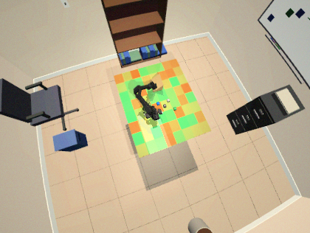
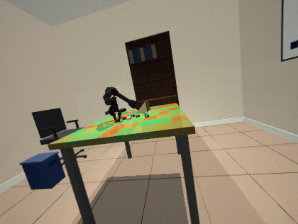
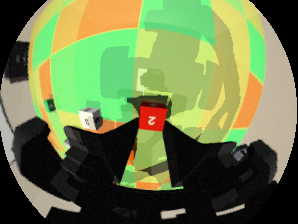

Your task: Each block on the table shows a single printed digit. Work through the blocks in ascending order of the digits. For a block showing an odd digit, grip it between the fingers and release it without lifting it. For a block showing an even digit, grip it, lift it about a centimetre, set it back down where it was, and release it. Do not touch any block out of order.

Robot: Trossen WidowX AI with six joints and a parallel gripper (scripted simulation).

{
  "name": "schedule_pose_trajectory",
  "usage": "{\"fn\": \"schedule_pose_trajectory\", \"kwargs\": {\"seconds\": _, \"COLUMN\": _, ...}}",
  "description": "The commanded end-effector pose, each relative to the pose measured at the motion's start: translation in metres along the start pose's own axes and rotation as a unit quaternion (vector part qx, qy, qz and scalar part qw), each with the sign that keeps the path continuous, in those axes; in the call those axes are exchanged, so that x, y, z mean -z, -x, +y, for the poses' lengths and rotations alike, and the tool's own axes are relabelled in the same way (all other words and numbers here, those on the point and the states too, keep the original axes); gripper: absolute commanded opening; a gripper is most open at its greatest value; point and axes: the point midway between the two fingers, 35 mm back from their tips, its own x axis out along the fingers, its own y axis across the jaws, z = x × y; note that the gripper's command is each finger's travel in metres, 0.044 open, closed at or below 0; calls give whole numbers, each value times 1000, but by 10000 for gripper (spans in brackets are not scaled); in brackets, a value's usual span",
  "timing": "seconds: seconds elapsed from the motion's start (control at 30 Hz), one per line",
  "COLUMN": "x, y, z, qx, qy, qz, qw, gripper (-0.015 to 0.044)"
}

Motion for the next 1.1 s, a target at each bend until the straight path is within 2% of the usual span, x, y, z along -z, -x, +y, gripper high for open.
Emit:
{"fn": "schedule_pose_trajectory", "kwargs": {"seconds": 0.0, "x": 0, "y": -1, "z": 0, "qx": 2, "qy": 3, "qz": 0, "qw": 1000, "gripper": 120}}
{"fn": "schedule_pose_trajectory", "kwargs": {"seconds": 0.5, "x": 0, "y": 14, "z": 0, "qx": 1, "qy": 3, "qz": 0, "qw": 1000, "gripper": 120}}
{"fn": "schedule_pose_trajectory", "kwargs": {"seconds": 1.07, "x": 0, "y": 11, "z": 0, "qx": 1, "qy": 3, "qz": 0, "qw": 1000, "gripper": 120}}
